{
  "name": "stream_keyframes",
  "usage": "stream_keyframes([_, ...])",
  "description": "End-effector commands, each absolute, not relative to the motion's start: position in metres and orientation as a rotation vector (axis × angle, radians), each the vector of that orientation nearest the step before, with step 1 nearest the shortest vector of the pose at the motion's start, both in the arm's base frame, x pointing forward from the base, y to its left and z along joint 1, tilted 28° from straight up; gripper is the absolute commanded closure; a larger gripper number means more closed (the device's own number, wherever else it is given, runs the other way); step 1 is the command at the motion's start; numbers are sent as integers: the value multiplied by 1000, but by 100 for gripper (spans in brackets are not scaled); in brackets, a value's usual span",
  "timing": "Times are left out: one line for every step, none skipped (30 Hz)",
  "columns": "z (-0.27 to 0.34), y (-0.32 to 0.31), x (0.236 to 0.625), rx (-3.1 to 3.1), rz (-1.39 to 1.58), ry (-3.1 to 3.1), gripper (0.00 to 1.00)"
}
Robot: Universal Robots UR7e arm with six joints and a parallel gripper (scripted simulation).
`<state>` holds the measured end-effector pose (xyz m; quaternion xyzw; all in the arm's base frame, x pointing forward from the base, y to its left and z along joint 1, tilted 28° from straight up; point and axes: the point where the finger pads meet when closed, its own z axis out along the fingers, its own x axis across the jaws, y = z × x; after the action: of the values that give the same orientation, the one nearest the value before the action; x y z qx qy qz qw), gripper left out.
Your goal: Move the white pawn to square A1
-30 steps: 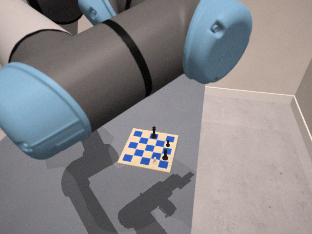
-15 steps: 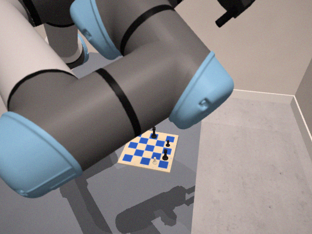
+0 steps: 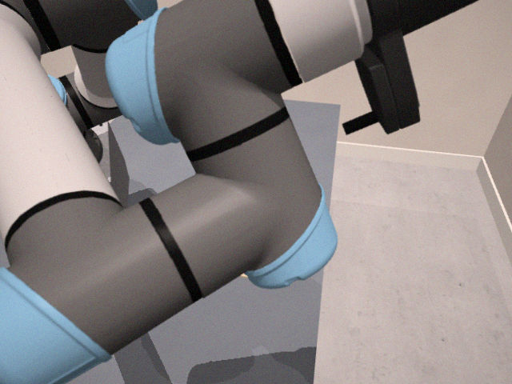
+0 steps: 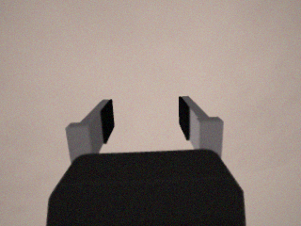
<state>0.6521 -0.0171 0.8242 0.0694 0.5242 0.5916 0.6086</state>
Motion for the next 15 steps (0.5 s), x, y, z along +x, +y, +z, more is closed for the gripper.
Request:
stream_keyframes([806,-67,684,436,1440,1218,0])
stream_keyframes([800,-79,692,502,1453,1218,0])
stream_keyframes([793,-92,699,549,1462,1217,0])
stream_keyframes([793,-92,700,568,1466,1216,0])
stream_keyframes([785,-104,707,633,1477,1214,0])
stream_keyframes([785,-104,707,633,1477,1214,0])
stream_keyframes([785,-104,707,633,1477,1214,0])
stream_keyframes([776,-117,714,705,1489,1210,0])
stream_keyframes([767,-130,721,775,1498,1205,0])
stream_keyframes([767,-130,721,775,1498,1205,0])
stream_keyframes([756,-143,728,846,1506,1199,0])
stream_keyframes([756,-143,728,846,1506,1199,0])
stream_keyframes([745,-156,734,918,1513,1192,0])
stream_keyframes([745,-156,734,918,1513,1192,0])
stream_keyframes([733,-169,740,991,1518,1183,0])
